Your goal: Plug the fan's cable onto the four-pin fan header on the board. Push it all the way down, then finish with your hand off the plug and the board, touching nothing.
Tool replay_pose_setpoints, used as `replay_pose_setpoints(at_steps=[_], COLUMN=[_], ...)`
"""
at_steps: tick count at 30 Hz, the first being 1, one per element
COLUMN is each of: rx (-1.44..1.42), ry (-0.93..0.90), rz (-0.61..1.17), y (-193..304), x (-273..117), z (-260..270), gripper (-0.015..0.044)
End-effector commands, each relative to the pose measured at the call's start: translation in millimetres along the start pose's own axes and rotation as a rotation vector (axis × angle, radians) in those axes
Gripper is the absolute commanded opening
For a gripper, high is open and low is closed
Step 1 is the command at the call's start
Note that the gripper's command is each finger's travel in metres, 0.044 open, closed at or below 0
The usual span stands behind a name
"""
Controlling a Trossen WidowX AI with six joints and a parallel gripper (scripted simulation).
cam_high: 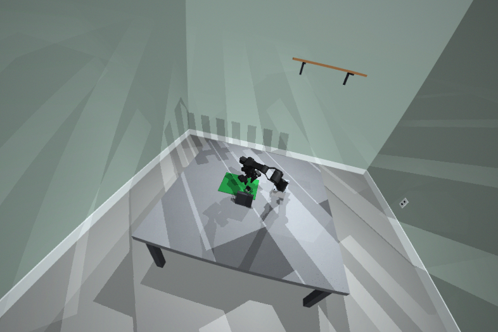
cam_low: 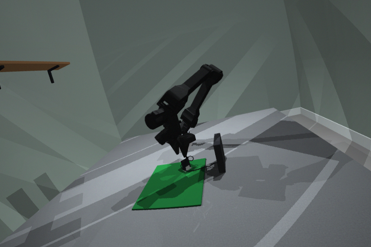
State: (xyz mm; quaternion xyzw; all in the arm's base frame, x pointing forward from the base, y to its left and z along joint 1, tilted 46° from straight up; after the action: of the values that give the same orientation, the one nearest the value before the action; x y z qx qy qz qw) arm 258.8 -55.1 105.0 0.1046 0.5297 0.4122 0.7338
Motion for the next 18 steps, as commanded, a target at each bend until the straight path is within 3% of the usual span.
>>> replay_pose_setpoints(at_steps=[1,10,18], rx=[-0.006,-0.011,-0.011], ry=[0.007,0.006,0.006], rz=[0.001,-0.004,-0.004], y=[-6,-107,-114], x=[-4,-5,-5], z=[4,32,33], gripper=[0.026,0.026,0.026])
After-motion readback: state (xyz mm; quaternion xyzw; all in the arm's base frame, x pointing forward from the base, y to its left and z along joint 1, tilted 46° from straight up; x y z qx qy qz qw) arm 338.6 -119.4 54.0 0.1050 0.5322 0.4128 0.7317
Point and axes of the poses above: the point midway between the two fingers, 35 mm back from their tips, its own x axis out along the fingers, its own z axis across the jaws, y = z × x, the point moved 8 cm from there along -x, back along the fingers, and after that the axes turned 15 degrees about x, right-handed, at the moved point
